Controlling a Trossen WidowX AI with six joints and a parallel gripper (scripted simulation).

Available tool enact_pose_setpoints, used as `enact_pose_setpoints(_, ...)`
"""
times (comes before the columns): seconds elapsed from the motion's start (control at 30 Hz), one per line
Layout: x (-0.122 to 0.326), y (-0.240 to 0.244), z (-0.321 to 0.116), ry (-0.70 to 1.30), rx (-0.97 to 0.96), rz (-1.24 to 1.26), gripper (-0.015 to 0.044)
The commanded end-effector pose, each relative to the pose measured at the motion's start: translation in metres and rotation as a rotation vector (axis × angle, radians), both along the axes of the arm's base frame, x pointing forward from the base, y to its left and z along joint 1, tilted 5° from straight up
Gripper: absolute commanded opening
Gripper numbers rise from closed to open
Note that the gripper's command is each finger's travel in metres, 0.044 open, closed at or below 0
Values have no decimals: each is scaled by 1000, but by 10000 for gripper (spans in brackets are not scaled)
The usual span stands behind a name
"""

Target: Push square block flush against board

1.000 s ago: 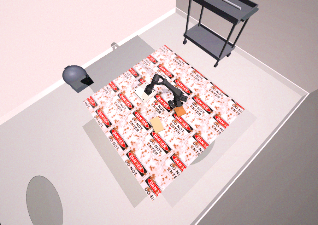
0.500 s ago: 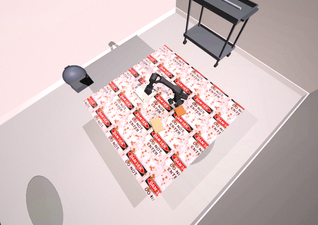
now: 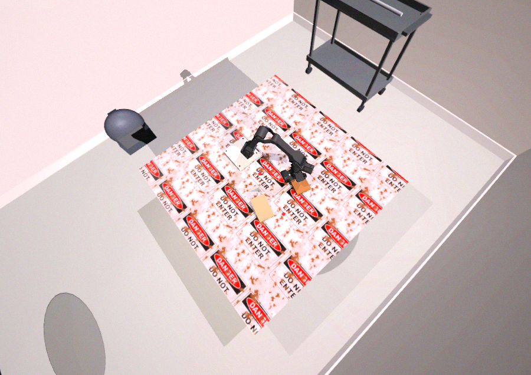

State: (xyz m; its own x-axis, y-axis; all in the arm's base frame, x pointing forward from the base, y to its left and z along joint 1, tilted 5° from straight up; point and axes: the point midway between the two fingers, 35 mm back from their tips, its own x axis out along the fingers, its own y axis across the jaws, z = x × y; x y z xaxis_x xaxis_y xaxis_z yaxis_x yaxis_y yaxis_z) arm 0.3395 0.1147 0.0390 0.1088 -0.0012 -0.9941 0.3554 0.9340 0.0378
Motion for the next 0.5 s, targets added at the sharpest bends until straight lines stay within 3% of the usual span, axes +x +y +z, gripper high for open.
enact_pose_setpoints(0.0,3,0,-1,-9,2,5,0)
enact_pose_setpoints(0.47,22,-7,2,-11,1,5,0)
